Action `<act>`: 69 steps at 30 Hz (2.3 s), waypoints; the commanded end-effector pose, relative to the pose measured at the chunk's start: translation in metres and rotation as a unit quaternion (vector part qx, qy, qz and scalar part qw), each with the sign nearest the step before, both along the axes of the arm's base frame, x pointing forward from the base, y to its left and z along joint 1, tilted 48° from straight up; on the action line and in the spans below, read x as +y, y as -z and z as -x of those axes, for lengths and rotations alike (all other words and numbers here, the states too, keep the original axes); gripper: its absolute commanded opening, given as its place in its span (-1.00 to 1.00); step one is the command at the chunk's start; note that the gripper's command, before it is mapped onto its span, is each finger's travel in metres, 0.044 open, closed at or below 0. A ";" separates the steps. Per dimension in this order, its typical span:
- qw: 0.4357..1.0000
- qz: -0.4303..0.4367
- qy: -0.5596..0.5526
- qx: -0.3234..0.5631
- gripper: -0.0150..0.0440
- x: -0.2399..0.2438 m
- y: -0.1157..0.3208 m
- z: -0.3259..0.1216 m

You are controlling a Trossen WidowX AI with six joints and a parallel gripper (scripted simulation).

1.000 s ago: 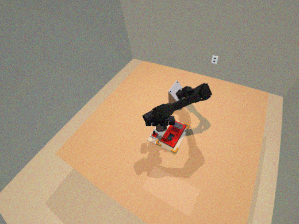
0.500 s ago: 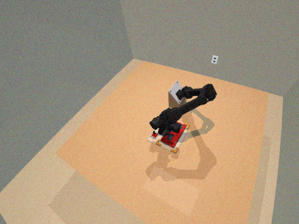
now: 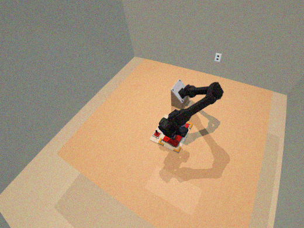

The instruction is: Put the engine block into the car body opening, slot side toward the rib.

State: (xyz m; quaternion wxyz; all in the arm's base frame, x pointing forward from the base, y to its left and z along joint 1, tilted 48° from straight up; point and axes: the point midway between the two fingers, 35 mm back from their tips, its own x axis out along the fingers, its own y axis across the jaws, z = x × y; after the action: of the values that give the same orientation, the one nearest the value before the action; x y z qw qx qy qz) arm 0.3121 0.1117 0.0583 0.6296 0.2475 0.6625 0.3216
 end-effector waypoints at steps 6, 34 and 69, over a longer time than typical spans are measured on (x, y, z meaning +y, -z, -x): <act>1.000 -0.001 0.011 0.008 0.05 0.000 -0.002 -0.001; 1.000 -0.001 0.016 0.013 0.05 0.001 -0.003 -0.001; 1.000 -0.003 0.000 -0.005 0.05 0.004 0.001 0.000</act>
State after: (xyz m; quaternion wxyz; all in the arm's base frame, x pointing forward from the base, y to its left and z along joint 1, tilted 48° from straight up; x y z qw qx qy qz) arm 0.3125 0.1151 0.0574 0.6314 0.2484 0.6610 0.3205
